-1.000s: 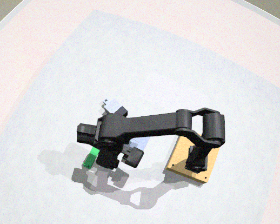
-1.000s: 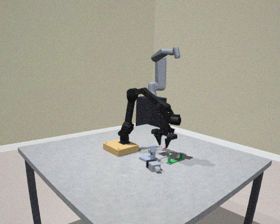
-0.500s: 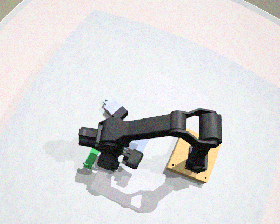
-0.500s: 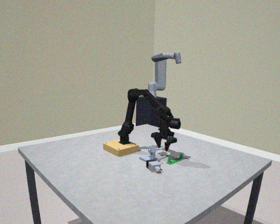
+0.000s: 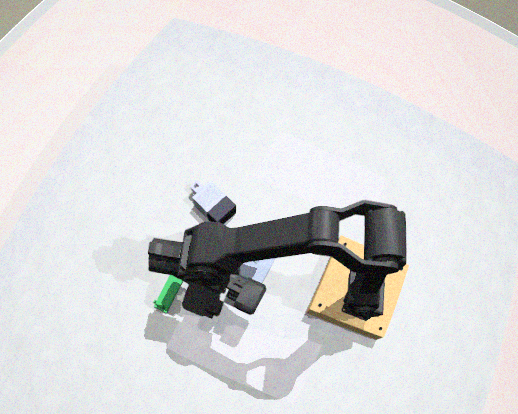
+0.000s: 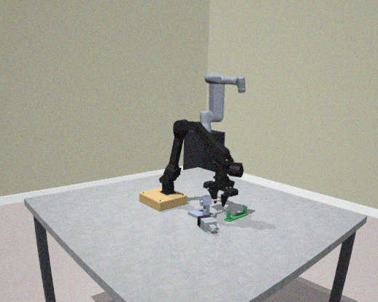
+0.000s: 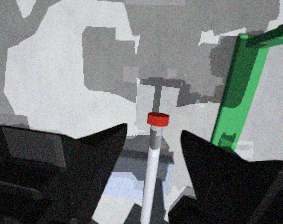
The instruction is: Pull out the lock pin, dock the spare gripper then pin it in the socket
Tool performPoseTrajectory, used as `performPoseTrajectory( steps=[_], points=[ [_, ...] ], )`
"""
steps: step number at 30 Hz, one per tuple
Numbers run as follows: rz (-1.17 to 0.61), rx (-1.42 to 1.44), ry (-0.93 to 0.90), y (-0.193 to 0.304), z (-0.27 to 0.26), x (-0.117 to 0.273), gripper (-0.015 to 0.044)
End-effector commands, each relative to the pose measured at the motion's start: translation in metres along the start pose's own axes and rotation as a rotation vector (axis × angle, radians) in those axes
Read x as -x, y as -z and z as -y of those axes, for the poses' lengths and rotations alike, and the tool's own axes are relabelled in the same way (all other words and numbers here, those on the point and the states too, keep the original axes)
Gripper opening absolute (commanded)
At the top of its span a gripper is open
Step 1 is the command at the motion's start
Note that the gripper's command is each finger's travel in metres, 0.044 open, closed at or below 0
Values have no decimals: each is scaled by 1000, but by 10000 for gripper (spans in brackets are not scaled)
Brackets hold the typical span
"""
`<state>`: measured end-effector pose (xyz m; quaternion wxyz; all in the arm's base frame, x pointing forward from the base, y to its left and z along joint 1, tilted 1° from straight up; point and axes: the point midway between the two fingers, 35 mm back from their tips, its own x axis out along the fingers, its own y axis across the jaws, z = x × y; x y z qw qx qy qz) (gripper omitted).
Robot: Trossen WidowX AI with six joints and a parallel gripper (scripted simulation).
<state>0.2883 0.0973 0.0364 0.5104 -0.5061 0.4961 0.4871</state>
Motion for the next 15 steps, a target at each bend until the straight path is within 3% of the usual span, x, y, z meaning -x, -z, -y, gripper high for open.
performPoseTrajectory(
  steps=[1,7,15],
  points=[
    [1,-4,0,0,0,-1,169],
    [1,-4,0,0,0,-1,11],
    [1,-4,0,0,0,-1,0]
  ],
)
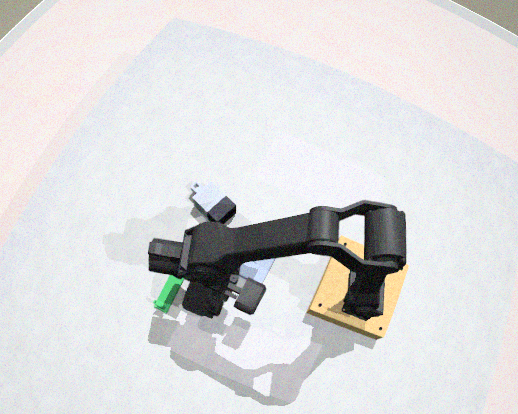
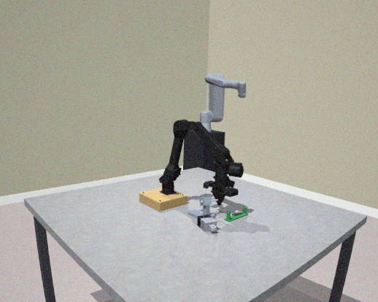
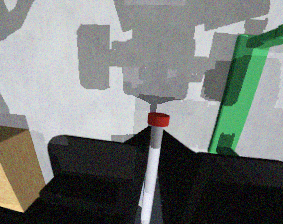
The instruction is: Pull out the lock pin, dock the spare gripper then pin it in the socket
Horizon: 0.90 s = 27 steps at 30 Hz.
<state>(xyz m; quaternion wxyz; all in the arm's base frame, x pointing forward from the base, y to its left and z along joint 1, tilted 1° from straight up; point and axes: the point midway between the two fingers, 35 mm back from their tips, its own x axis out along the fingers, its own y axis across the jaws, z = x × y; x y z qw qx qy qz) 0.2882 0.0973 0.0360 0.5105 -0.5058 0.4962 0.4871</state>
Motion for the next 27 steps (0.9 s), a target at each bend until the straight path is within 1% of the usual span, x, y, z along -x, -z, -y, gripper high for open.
performPoseTrajectory(
  steps=[1,12,27],
  points=[
    [0,-3,0,0,0,0,0],
    [116,-14,-1,-6,1,7,0],
    [131,-11,1,-12,2,9,0]
  ],
)
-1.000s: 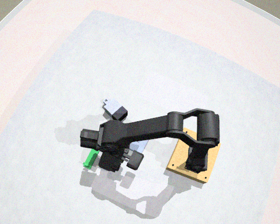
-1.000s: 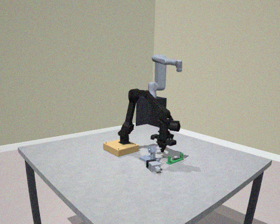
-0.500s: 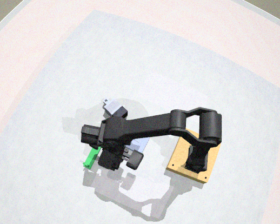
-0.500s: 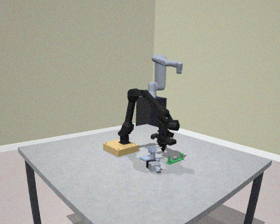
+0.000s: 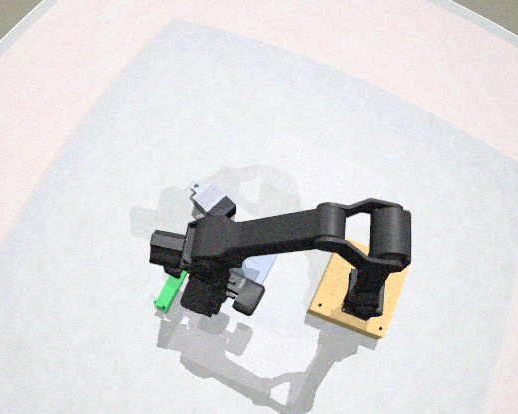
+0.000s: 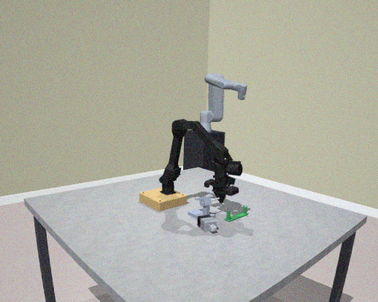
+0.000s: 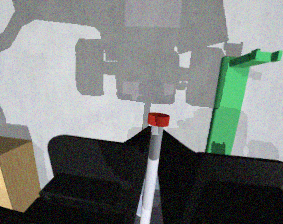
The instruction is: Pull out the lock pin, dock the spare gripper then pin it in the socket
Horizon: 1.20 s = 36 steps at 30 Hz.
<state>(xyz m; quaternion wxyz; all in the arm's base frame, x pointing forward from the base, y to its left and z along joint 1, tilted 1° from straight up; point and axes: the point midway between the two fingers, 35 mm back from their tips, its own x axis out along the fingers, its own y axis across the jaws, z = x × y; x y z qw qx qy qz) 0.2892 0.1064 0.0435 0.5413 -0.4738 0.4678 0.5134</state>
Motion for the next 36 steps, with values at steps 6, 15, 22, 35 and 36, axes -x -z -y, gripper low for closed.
performPoseTrajectory(
  steps=[6,15,22,35,36],
  points=[
    [18,0,0,-8,1,3,0],
    [18,1,1,-14,2,3,0],
    [17,0,2,-19,1,2,0],
    [15,-1,0,-30,2,1,0],
    [15,0,0,-31,2,1,0]
  ],
)
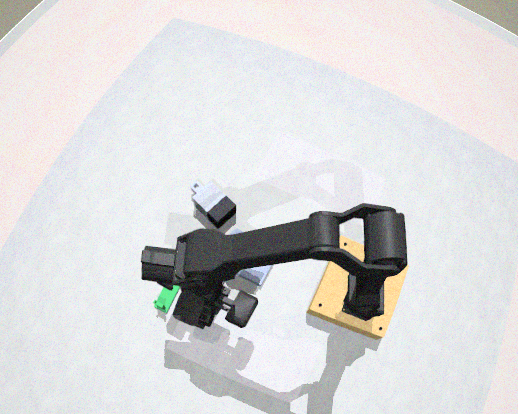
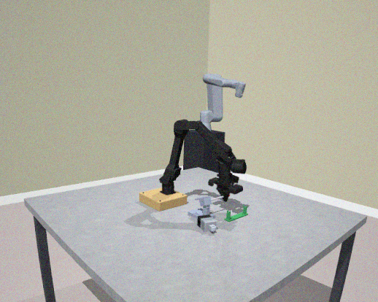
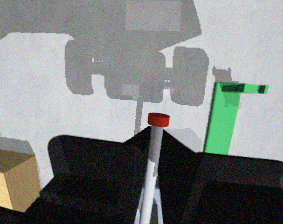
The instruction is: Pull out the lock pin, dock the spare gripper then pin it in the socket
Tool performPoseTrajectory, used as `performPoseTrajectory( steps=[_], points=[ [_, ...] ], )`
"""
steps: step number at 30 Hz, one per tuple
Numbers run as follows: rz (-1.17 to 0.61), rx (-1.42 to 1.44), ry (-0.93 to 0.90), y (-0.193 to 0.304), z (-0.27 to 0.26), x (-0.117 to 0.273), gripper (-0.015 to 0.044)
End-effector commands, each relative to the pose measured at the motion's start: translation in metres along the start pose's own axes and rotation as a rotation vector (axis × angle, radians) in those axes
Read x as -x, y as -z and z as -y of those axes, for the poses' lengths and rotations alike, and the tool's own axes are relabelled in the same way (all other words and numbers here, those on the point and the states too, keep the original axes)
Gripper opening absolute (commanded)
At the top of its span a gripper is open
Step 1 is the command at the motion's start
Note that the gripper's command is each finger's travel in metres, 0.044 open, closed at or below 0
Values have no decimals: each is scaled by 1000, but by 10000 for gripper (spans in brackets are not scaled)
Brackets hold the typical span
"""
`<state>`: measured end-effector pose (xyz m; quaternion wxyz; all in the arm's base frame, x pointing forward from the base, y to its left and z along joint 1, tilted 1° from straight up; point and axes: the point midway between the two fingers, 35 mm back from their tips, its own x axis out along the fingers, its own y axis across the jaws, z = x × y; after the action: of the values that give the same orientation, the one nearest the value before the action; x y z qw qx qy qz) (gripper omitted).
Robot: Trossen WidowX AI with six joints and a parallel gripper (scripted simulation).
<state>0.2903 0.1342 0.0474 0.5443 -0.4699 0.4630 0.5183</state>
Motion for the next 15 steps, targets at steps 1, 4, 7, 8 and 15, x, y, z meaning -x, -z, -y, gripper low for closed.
performPoseTrajectory(
  steps=[1,4,7,8,15],
  points=[
    [-2,-3,2,-4,1,0,0],
    [-2,-3,1,-6,1,0,0],
    [-3,-3,0,-8,1,0,0],
    [-3,-3,-1,-9,1,0,0],
    [-4,-4,-3,-15,1,-1,0]
  ],
)
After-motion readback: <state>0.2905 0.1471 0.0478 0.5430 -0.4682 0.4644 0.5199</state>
